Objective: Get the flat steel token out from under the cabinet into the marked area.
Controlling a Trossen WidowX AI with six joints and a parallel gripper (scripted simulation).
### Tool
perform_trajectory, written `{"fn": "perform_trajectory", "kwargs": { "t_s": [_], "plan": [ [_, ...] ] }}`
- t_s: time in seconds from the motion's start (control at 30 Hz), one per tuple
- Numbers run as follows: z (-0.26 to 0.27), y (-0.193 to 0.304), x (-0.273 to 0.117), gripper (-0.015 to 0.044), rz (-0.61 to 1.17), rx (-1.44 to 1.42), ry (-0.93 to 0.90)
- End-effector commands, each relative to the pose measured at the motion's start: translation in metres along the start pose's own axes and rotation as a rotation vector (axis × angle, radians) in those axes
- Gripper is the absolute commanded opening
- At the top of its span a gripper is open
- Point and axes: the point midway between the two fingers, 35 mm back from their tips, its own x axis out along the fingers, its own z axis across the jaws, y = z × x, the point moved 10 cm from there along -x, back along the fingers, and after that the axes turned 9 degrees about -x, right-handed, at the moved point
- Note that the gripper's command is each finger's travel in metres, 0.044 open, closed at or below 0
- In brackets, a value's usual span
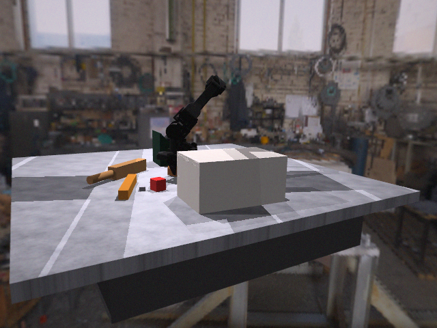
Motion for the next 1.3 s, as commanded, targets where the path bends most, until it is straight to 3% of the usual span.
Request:
{"fn": "perform_trajectory", "kwargs": {
  "t_s": [0.0, 1.27],
  "plan": [
    [0.005, -0.005, -0.001, 0.0, -0.009, -0.002, -0.001],
    [0.037, -0.031, -0.001, 0.0, -0.01, -0.001, -0.003]
  ]
}}
